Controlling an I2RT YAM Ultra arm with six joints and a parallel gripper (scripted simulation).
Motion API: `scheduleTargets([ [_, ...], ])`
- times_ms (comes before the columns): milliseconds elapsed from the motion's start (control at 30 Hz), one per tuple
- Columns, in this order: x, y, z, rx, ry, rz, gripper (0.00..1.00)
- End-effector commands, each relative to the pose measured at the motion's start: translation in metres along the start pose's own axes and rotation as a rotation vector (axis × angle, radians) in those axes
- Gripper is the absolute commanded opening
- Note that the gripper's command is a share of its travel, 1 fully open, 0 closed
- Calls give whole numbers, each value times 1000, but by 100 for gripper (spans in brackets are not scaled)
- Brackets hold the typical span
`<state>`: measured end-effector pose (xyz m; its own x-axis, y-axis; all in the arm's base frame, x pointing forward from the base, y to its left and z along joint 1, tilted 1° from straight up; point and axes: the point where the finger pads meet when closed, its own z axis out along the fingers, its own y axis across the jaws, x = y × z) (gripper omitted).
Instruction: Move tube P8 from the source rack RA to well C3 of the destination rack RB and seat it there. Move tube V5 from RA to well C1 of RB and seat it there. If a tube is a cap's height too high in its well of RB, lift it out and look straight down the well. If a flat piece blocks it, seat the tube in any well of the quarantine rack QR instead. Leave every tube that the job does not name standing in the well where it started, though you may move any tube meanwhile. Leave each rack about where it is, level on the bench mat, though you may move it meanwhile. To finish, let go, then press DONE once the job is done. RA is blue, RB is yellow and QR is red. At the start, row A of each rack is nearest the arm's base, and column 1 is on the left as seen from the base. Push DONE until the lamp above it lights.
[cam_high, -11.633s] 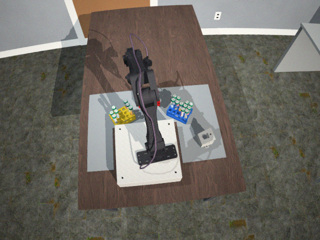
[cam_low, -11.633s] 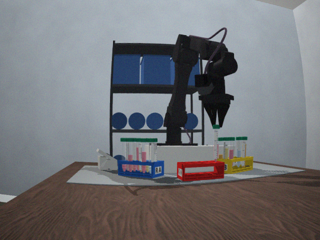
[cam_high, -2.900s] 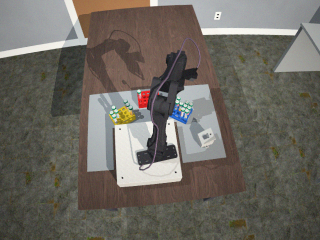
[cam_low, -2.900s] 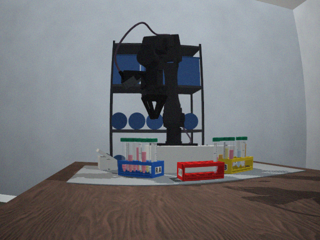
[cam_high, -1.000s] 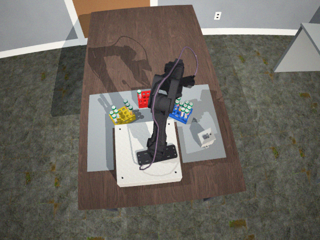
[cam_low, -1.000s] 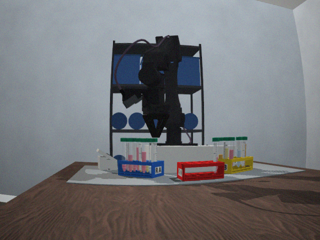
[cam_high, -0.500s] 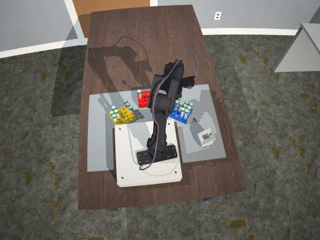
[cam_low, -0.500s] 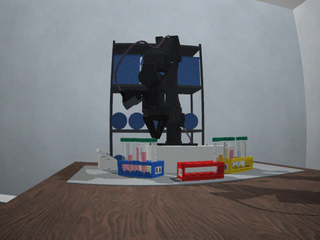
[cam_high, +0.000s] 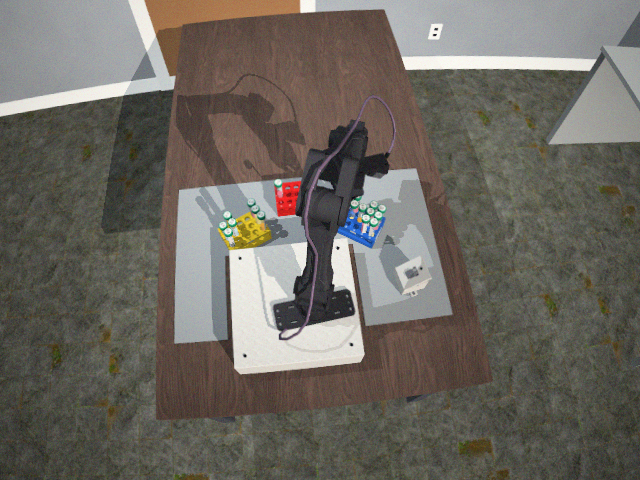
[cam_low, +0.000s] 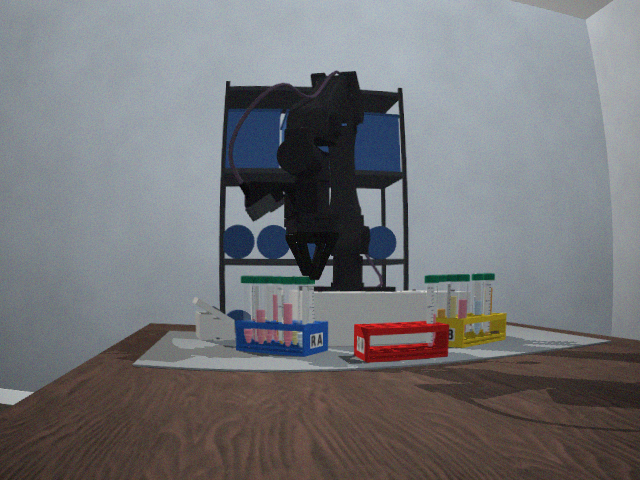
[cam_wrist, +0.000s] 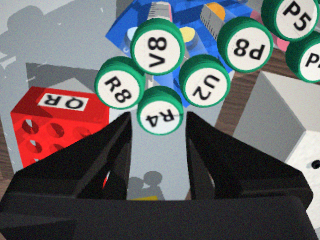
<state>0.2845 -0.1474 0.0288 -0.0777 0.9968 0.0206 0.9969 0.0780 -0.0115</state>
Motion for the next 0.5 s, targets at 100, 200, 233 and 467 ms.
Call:
scheduleTargets([
  [100,2,4,7,-2,1,-5,30],
  [200,4,1,9,6,6,-5,30],
  [233,5,0,10,9,8,-5,30],
  [467,0,2,1,-9,-5,-1,0],
])
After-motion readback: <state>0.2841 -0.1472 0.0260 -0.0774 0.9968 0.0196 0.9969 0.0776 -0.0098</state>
